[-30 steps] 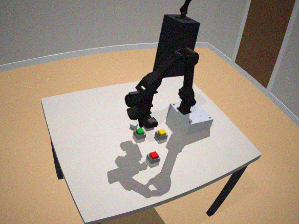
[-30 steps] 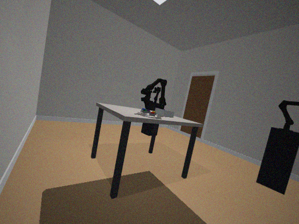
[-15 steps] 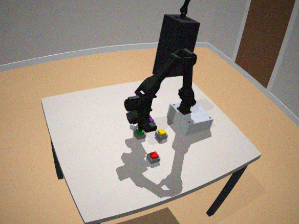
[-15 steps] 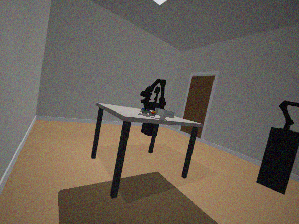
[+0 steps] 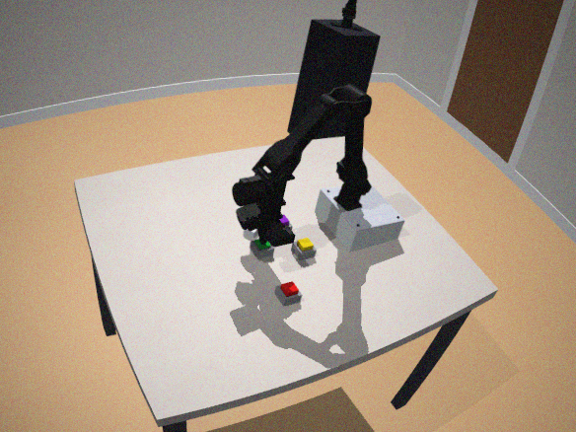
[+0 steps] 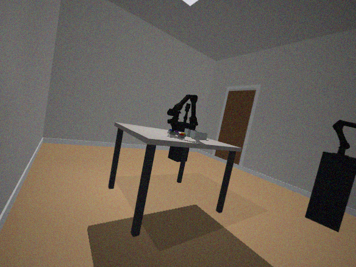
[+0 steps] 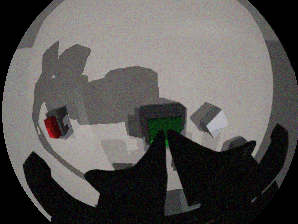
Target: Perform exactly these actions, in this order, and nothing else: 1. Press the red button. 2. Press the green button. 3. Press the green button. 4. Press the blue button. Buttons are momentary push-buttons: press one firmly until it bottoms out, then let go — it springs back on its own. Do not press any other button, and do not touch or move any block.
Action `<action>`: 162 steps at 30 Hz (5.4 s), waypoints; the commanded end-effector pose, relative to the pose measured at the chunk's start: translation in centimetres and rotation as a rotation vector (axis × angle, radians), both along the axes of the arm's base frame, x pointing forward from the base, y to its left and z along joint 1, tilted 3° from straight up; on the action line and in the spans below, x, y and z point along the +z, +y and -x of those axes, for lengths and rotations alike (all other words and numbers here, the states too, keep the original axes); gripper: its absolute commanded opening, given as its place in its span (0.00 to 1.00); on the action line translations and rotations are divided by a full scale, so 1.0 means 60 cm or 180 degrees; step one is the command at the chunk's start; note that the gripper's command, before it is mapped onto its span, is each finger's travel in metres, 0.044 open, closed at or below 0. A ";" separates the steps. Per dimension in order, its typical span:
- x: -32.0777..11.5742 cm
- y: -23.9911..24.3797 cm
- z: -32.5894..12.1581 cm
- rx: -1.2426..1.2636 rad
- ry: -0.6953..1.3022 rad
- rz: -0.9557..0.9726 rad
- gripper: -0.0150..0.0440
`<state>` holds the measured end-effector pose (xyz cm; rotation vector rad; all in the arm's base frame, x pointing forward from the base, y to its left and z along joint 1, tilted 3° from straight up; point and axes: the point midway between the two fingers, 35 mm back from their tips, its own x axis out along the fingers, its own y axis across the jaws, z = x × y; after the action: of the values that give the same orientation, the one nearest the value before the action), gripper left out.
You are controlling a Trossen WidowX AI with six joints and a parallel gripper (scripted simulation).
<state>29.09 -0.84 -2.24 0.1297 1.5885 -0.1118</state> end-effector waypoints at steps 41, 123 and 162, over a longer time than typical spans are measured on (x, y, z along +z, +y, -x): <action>-0.002 0.000 0.002 0.0012 0.0015 0.0005 0.29; 0.039 -0.270 0.196 0.0012 0.0048 0.0052 0.29; 0.023 -0.271 0.196 0.0003 0.0036 0.0053 0.29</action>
<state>17.31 -17.06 -1.81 0.1167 1.5974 -0.1260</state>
